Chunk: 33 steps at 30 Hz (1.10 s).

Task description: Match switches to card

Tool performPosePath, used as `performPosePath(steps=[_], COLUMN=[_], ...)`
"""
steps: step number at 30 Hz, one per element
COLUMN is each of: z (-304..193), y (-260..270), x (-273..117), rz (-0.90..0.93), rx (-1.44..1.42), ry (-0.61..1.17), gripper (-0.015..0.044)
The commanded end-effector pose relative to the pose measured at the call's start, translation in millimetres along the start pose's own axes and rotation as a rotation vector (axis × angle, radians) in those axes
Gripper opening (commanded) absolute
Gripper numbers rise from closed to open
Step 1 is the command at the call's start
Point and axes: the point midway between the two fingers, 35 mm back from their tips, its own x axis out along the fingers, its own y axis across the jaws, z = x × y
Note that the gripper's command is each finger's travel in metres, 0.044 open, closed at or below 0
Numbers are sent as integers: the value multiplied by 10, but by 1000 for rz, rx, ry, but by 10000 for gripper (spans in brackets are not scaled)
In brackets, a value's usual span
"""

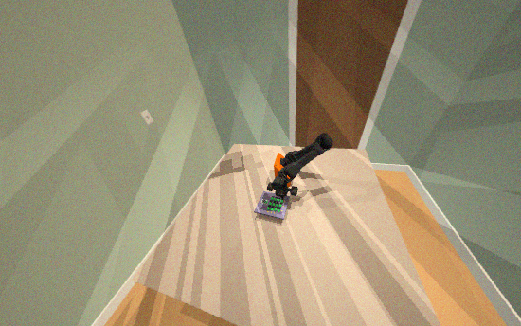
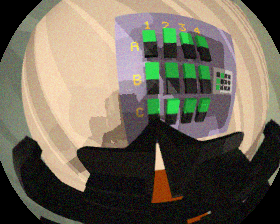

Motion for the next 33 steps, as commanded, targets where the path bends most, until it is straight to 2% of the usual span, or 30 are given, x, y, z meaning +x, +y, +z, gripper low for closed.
performPosePath(steps=[1,33], z=[-6,-7], y=[3,3], x=[3,39], rz=[3,3], rx=[4,4], ry=[0,0], gripper=[0,0])
